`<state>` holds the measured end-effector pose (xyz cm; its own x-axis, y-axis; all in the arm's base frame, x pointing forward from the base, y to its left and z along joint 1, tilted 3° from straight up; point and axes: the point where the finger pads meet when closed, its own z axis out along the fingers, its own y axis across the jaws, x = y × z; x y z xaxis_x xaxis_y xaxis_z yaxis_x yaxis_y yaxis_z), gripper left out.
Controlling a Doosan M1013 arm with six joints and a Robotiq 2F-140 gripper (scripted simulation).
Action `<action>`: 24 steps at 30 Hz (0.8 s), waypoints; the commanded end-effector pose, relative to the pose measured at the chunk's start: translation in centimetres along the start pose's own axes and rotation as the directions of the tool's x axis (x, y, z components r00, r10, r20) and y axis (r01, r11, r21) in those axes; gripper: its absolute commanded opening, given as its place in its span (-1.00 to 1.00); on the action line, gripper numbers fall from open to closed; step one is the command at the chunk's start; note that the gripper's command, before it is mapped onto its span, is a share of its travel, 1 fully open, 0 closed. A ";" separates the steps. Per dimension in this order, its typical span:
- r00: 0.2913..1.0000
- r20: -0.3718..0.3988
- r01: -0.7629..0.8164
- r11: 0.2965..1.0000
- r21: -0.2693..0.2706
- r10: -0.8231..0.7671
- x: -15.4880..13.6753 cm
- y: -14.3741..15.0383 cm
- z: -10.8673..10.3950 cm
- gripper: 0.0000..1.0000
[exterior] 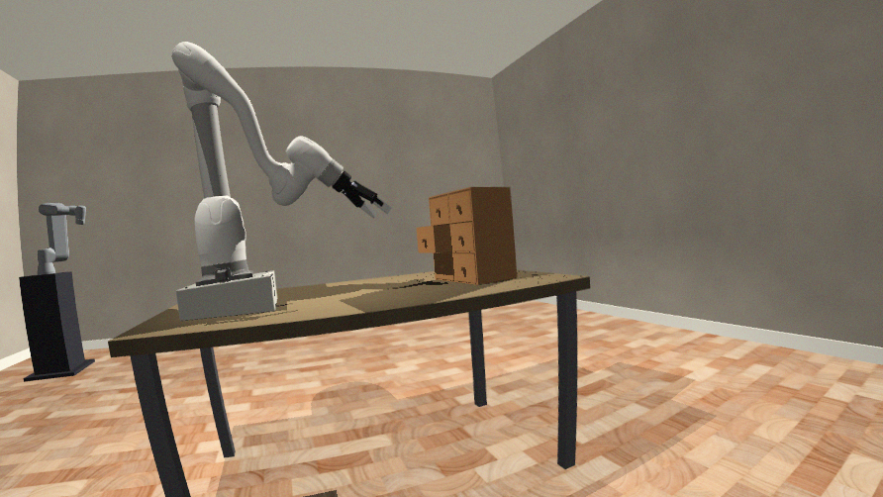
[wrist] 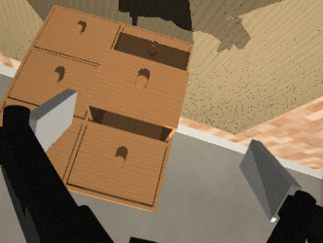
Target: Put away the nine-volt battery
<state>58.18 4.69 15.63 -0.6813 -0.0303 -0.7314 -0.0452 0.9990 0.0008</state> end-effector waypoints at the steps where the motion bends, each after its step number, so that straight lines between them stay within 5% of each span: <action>1: 0.999 -0.038 -0.001 0.999 -0.032 0.000 -0.1 -0.2 -0.1 1.00; 16: 0.996 -0.093 -0.001 1.000 -0.028 -0.001 -0.2 -0.3 -0.2 1.00; 24: 0.975 -0.221 -0.001 1.000 -0.028 -0.005 -0.5 -0.3 -0.5 1.00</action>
<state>58.19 4.52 16.05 -0.7277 -0.0335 -0.6851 -0.0030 0.9990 -0.0456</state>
